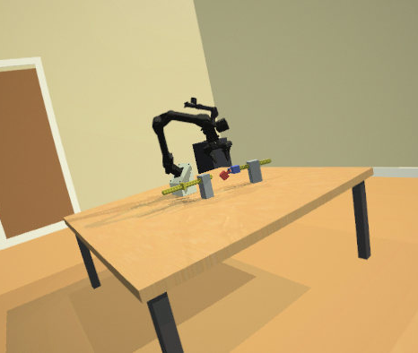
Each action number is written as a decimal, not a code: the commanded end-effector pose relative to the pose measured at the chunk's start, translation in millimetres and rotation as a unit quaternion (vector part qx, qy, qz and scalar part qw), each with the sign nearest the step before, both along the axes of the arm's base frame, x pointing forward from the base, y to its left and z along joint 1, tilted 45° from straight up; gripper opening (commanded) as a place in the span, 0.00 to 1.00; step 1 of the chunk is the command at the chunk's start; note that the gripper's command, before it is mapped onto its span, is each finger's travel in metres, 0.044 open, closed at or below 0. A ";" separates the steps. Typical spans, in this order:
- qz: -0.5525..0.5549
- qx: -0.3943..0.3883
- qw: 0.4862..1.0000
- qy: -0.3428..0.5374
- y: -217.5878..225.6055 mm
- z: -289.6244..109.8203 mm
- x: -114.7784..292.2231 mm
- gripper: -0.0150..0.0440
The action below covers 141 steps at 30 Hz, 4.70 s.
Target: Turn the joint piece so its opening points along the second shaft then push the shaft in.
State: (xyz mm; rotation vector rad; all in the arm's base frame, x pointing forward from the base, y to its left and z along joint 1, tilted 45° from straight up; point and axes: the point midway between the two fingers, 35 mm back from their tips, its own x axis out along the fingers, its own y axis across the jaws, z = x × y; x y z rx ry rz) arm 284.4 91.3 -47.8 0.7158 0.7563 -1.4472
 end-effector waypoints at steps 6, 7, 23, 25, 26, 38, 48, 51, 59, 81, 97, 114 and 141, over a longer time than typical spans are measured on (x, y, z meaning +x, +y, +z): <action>-0.122 0.014 0.987 -0.100 -3.4 -1.6 -2.5 1.00; -0.135 0.016 0.985 -0.110 -3.7 -1.7 -2.6 1.00; -0.267 0.034 0.939 -0.213 -6.9 -2.6 -4.1 1.00; -0.267 0.034 0.939 -0.213 -6.9 -2.6 -4.1 1.00; -0.267 0.034 0.939 -0.213 -7.5 -3.4 -4.1 1.00; -0.267 0.033 0.939 -0.214 -53.2 -51.3 -10.8 1.00; -0.267 0.032 0.939 -0.214 -64.4 -62.1 -14.0 1.00; -0.267 0.032 0.939 -0.214 -67.0 -66.2 -13.7 1.00; -0.267 0.032 0.939 -0.214 -74.0 -76.9 -13.1 1.00; -0.267 0.032 0.939 -0.215 -79.8 -85.4 -13.1 0.56; -0.267 0.032 0.939 -0.215 -79.8 -85.4 -13.1 0.56; -0.267 0.032 0.939 -0.215 -79.8 -85.4 -13.1 0.56; -0.267 0.032 0.939 -0.215 -79.8 -85.4 -13.1 0.56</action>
